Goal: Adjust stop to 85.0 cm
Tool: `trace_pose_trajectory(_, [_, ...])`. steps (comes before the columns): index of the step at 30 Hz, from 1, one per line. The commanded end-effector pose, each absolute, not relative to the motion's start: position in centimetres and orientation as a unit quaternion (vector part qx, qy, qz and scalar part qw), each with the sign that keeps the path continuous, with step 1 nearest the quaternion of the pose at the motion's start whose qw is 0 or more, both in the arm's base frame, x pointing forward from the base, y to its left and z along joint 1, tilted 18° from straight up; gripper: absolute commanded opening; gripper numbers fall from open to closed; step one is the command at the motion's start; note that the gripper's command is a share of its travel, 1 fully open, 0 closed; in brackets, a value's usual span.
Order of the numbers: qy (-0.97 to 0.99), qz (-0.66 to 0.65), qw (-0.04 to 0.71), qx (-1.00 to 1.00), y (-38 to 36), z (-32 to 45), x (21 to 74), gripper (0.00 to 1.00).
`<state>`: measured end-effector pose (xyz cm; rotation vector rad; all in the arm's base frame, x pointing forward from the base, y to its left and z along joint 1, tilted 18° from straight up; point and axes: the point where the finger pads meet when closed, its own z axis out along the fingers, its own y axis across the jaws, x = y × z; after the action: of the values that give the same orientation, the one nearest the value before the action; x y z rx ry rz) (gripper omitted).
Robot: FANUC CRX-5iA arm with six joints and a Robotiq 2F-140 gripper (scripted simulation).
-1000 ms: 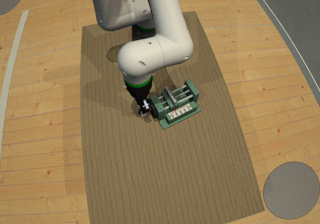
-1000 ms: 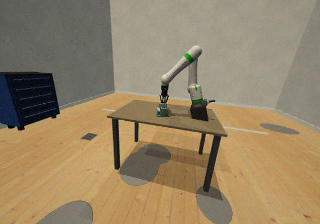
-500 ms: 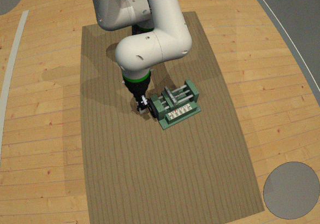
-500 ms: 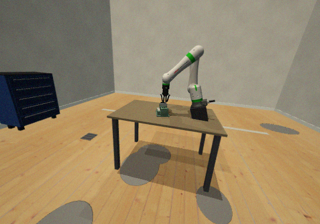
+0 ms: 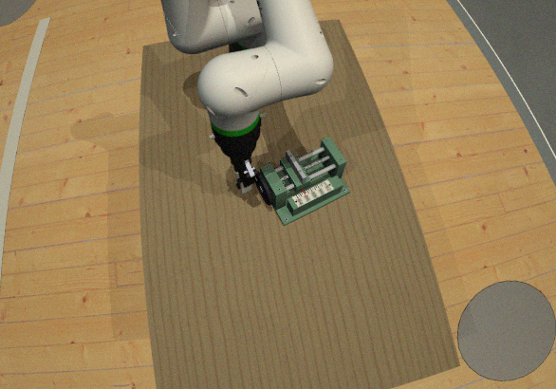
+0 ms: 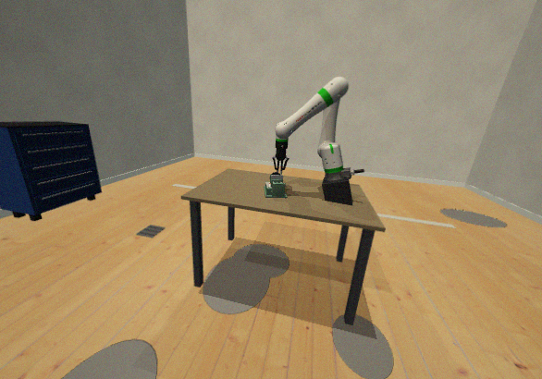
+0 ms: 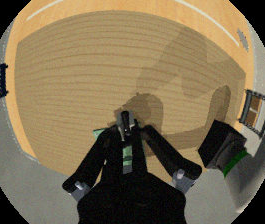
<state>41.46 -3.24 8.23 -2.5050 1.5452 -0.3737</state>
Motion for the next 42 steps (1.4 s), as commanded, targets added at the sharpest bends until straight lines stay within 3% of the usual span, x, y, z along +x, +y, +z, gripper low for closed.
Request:
trace_pose_trajectory(1, [0.519, -0.126, 0.087, -0.841, -3.2, 8.7, 41.4, 0.04])
trace_pose_trajectory(42, [0.519, -0.126, 0.087, -0.841, -2.2, 11.7, 42.7, 0.04])
